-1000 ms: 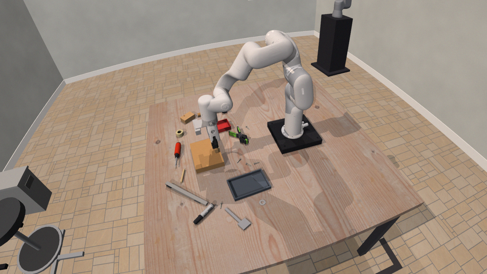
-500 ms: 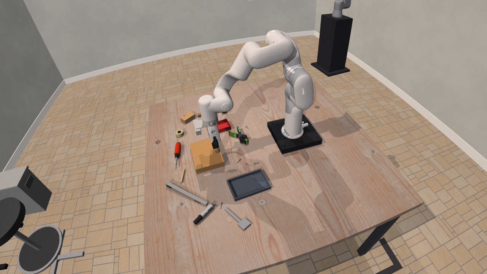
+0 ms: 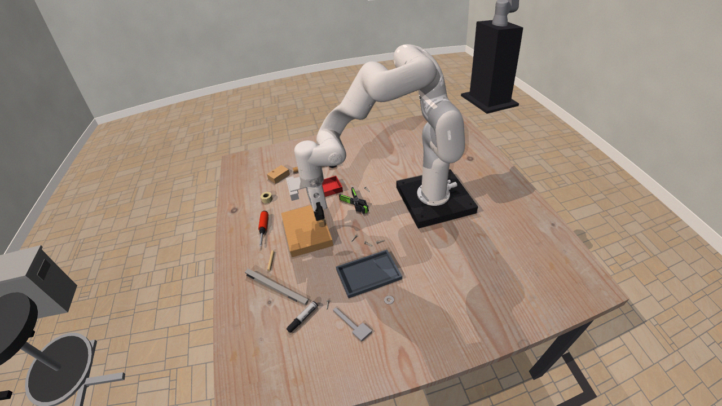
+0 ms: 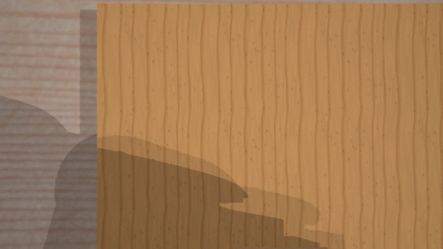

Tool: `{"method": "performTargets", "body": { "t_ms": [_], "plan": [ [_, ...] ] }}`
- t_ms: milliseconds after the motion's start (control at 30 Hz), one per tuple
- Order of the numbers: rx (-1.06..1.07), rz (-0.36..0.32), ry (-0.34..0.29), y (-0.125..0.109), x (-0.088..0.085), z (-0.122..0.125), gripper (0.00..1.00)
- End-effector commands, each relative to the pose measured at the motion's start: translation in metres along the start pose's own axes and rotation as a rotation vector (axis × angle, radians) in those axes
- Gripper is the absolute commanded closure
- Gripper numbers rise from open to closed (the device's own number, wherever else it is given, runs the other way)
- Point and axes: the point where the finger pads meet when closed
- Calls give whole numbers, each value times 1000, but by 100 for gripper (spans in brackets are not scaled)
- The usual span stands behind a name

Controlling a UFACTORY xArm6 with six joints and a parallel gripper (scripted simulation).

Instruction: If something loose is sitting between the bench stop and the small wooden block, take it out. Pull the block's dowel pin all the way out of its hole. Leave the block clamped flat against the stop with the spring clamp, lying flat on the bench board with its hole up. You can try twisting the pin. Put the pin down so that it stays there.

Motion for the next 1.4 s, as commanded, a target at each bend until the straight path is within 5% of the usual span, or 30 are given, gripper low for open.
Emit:
{"method": "performTargets", "body": {
  "t_ms": [0,1367],
  "plan": [
    [0,4,0,1,-1,0,100],
    [0,4,0,1,2,0,100]
  ]
}}
Point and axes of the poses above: the point where the finger pads meet when closed, its own x axis out along the fingers, its own z axis across the jaws, y = z × x, and after that the axes turned 1 degree about -x, right-handed
